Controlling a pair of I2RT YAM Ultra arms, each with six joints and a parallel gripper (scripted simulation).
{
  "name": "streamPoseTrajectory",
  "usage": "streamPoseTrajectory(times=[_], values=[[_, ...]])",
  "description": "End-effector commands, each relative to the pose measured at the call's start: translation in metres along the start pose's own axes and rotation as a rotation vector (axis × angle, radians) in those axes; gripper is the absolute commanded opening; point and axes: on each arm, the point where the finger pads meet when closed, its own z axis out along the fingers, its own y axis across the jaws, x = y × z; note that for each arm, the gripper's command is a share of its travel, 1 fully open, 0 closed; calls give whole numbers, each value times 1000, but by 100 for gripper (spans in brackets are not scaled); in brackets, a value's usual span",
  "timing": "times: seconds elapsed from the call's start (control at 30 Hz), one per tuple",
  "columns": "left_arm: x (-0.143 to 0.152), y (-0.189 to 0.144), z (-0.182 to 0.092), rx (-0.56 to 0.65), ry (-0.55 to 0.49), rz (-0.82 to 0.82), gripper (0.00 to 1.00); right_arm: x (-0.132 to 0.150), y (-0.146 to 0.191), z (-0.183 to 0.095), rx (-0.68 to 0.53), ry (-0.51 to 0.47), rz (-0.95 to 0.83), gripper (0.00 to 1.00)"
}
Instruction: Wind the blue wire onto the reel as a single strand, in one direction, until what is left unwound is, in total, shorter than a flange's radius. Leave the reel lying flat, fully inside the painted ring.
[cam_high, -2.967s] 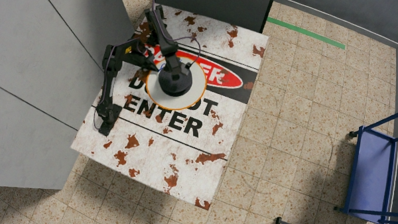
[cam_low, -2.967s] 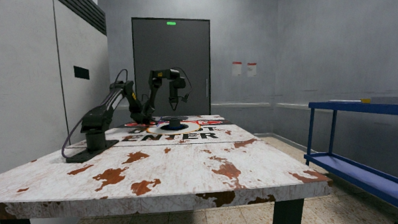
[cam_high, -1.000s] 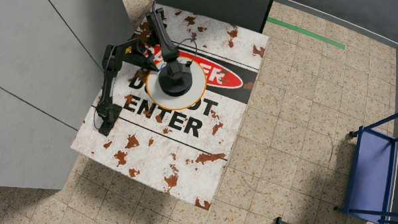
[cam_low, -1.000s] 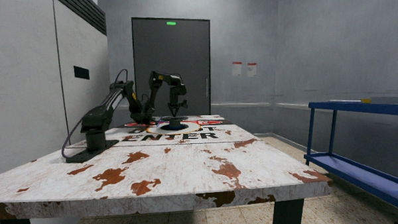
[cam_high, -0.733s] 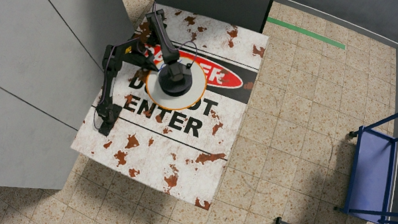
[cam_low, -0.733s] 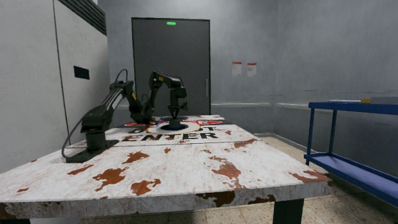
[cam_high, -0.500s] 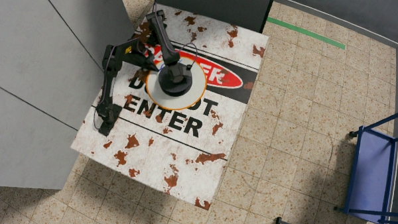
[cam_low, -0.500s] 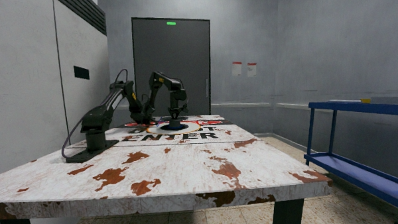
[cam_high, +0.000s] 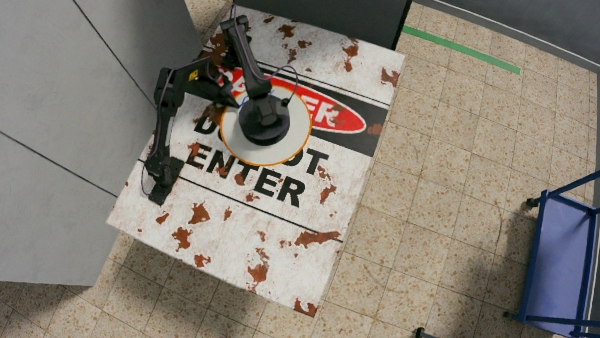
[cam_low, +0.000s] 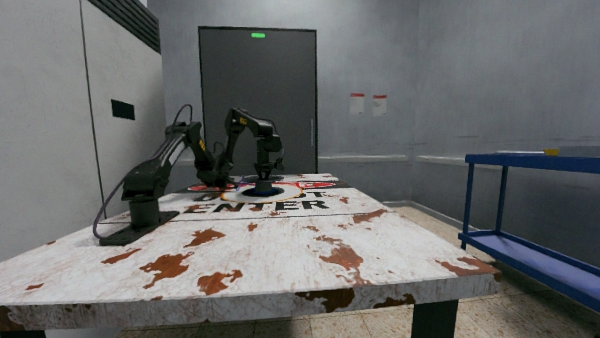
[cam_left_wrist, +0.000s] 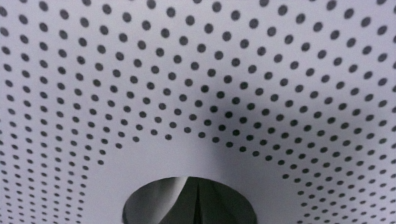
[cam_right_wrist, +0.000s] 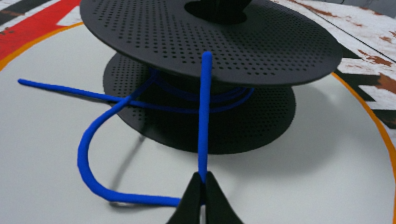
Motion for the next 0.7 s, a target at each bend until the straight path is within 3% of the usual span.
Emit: streamPoseTrajectory(times=[0.0,0.43,0.67], values=[[-5,4,-12,30,-6,-15,0,-3,9,0,-17,-8,32,0],[-5,6,-16,30,-6,-26,0,-3,9,0,-17,-8,32,0],[-5,6,-16,30,-3,-207,0,-3,9,0,-17,-8,32,0]])
